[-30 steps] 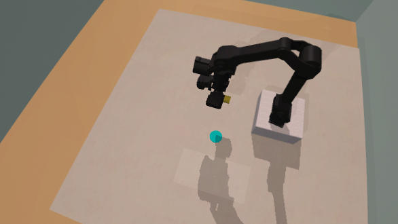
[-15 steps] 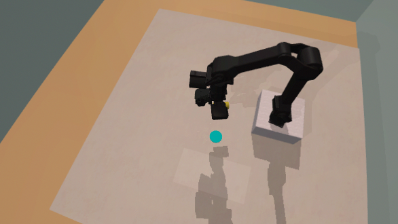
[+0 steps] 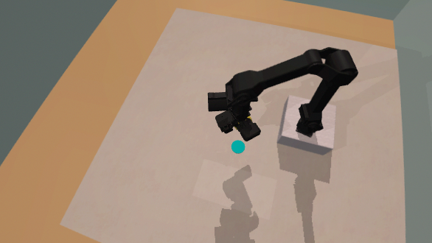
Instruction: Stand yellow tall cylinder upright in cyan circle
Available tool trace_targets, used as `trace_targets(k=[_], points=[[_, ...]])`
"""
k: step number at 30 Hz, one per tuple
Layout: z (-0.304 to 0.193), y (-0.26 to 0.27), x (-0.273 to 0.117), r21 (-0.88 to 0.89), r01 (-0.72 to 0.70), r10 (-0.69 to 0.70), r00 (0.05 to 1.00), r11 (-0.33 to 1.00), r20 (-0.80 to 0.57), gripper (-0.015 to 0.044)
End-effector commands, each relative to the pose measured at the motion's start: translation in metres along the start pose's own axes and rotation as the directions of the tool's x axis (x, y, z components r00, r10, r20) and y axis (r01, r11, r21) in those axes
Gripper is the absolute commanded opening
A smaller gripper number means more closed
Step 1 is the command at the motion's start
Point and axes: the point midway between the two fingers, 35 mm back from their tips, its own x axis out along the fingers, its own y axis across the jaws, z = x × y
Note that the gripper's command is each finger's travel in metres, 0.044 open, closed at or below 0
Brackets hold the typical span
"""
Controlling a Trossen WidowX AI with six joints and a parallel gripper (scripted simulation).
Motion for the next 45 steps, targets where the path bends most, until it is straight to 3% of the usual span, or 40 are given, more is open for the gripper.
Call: trace_targets(k=[1,12,45], points=[[0.005,0.01,-0.001,-0.101,0.002,-0.003,1.0,0.995,-0.004,0.0105],[0.017,0.042,-0.004,-0.376,0.0,-0.002,1.0,0.927,-0.004,0.0105],[0.033,0.038,0.022,-0.302,-0.069,0.125,0.978,0.951,0.167,0.0105]])
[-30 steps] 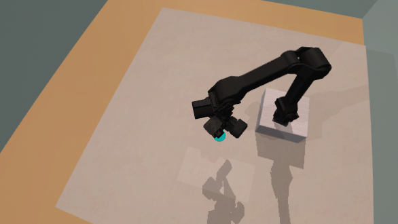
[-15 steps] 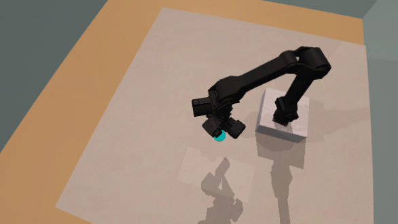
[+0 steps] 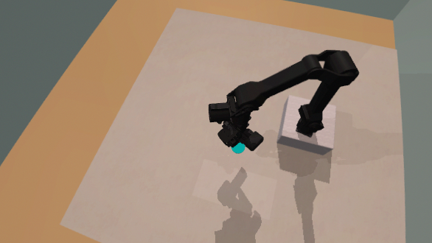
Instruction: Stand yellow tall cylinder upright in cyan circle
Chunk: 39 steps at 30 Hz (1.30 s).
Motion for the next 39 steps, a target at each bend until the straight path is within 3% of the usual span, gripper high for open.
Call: trace_targets(k=[1,39], points=[[0.001,-0.001,0.003,0.006,-0.01,0.01,1.0,1.0,0.029,0.0105],[0.008,-0.016,0.024,0.073,-0.075,0.05,0.951,0.994,0.306,0.0105]])
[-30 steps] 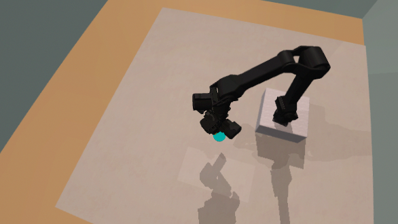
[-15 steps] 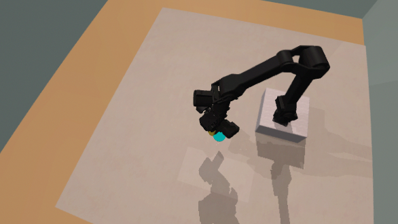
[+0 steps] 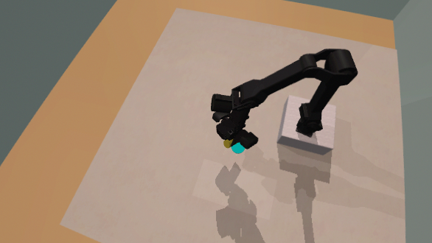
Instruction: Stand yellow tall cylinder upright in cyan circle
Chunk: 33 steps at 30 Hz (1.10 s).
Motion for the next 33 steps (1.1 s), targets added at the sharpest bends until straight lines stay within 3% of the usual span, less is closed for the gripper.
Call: trace_targets(k=[1,33], points=[[0.0,-0.001,0.001,0.001,-0.007,0.007,1.0,1.0,0.03,0.0105],[-0.001,-0.011,0.005,0.021,-0.038,0.031,0.965,0.999,0.26,0.0105]])
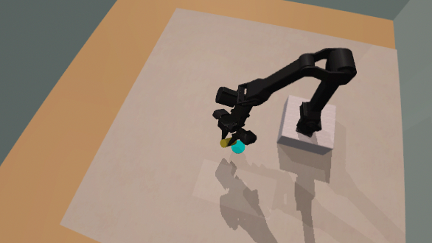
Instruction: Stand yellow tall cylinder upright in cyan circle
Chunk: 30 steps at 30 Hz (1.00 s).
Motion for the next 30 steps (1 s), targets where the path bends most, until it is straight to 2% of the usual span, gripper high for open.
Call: trace_targets(k=[1,30], points=[[-0.0002,-0.0002,-0.0003,-0.003,-0.006,0.006,1.0,1.0,0.029,0.0105],[-0.0032,-0.0041,-0.0076,-0.018,-0.021,0.024,0.973,1.0,0.229,0.0105]])
